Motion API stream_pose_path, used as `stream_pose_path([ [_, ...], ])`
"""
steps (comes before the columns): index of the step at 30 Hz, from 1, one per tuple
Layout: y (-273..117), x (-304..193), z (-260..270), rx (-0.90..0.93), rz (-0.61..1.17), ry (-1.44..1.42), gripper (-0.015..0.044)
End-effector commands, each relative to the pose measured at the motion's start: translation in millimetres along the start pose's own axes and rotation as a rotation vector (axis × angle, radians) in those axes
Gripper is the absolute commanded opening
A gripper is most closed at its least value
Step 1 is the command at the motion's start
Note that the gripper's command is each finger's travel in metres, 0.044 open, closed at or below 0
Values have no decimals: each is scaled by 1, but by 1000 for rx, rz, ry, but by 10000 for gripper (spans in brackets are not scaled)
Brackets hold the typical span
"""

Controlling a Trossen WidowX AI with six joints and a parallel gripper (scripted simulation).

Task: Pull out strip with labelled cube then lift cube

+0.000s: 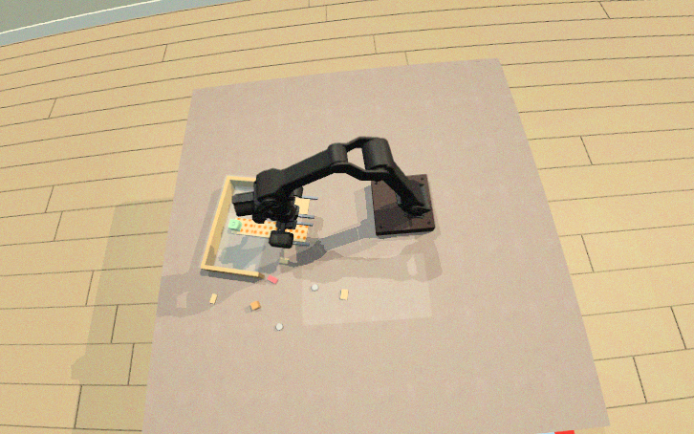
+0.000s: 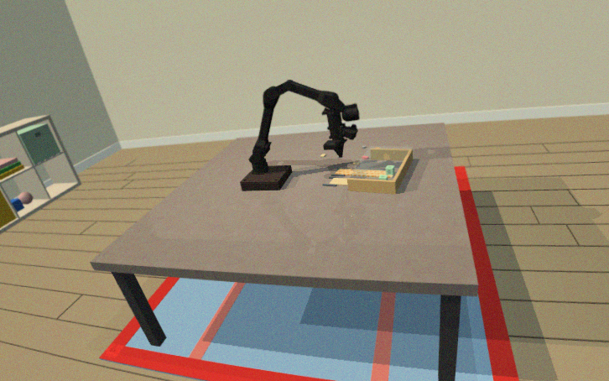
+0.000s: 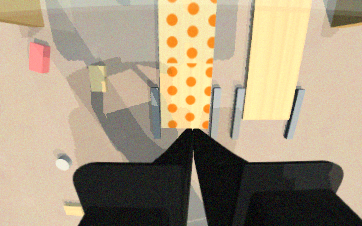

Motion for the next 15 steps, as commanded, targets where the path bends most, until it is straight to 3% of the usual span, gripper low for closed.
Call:
stream_pose_path([
  [1,3,2,1,-22,29,16,0],
  [15,24,2,2,-21,29,16,0],
])
Point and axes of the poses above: the point midway between the two fingers, 35 mm back from their tips, its own y axis out along the fingers, its own z axis across the jaws, x = y × z, the point moved 2 cm from there along -y, back along the fingers, and after that the axes turned 13 degrees about y, right-handed, at the moved point
